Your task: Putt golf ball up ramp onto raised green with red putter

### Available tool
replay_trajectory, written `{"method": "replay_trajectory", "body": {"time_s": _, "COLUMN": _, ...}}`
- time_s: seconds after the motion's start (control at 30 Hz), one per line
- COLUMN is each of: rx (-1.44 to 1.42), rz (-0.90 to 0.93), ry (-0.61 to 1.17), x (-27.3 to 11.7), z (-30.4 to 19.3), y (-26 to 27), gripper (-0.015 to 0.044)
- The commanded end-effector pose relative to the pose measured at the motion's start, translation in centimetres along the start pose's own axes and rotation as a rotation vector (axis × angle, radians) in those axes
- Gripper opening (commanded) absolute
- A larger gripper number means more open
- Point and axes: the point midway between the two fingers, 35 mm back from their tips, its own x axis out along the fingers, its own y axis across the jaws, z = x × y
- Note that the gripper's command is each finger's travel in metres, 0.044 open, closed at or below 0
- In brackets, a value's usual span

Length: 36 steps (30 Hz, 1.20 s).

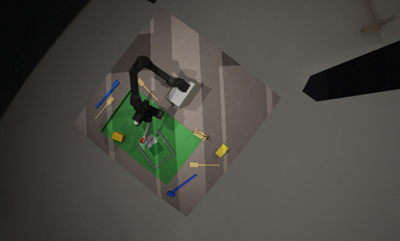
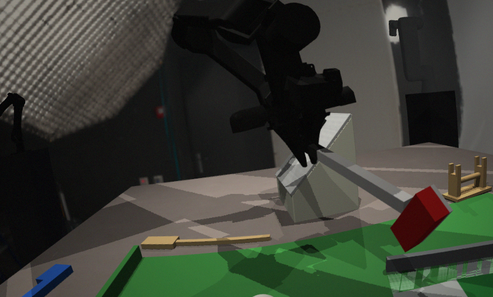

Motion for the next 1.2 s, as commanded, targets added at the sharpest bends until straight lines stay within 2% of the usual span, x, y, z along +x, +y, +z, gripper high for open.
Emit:
{"method": "replay_trajectory", "body": {"time_s": 0.0, "rx": 0.16, "rz": -0.036, "ry": 0.01, "x": -0.6, "z": -1.5, "y": -2.6, "gripper": 0.0}}
{"method": "replay_trajectory", "body": {"time_s": 0.33, "rx": 0.524, "rz": -0.125, "ry": 0.039, "x": -1.8, "z": -5.8, "y": -8.0, "gripper": 0.0}}
{"method": "replay_trajectory", "body": {"time_s": 0.57, "rx": 0.53, "rz": -0.127, "ry": 0.04, "x": -1.6, "z": -5.8, "y": -8.1, "gripper": 0.0}}
{"method": "replay_trajectory", "body": {"time_s": 0.87, "rx": 0.531, "rz": -0.129, "ry": 0.039, "x": 1.9, "z": -6.1, "y": -8.5, "gripper": 0.0}}
{"method": "replay_trajectory", "body": {"time_s": 1.17, "rx": 0.531, "rz": -0.129, "ry": 0.039, "x": 2.7, "z": -6.2, "y": -8.6, "gripper": 0.0}}
